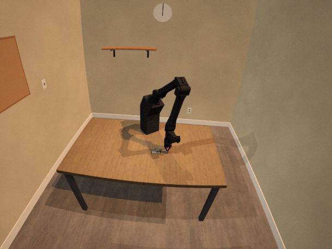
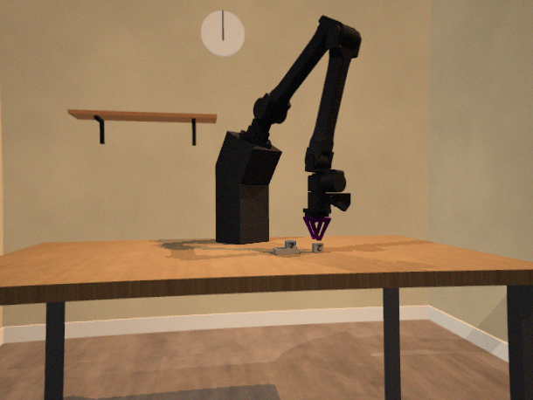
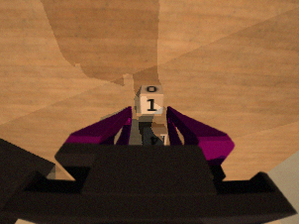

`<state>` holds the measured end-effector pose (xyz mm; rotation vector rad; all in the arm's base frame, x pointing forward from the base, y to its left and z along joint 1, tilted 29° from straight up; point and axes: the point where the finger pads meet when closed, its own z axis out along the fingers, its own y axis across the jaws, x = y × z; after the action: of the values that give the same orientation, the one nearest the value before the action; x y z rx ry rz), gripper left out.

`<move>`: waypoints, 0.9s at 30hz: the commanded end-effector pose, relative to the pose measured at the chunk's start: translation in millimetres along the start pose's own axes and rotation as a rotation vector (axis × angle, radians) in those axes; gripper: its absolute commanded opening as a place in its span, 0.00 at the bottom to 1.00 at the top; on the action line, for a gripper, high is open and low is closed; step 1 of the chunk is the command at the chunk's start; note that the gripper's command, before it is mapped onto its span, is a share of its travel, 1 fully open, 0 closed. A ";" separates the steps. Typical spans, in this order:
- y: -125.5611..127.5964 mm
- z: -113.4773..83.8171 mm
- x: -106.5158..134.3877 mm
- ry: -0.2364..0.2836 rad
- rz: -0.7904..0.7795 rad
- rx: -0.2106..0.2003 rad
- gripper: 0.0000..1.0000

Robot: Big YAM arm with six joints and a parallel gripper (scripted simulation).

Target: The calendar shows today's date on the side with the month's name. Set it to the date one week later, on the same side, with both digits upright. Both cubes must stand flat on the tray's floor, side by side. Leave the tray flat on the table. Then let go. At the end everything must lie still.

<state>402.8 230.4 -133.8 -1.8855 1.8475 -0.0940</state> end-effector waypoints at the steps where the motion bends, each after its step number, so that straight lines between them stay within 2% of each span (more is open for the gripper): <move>1: -4.3 2.1 -6.8 -0.011 -0.001 0.012 0.45; 14: -4.0 0.3 -7.6 -0.006 -0.001 0.002 0.45; 27: -9.7 -2.3 -10.8 -0.010 -0.001 0.011 0.45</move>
<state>406.4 233.0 -132.3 -1.8830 1.8449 -0.0953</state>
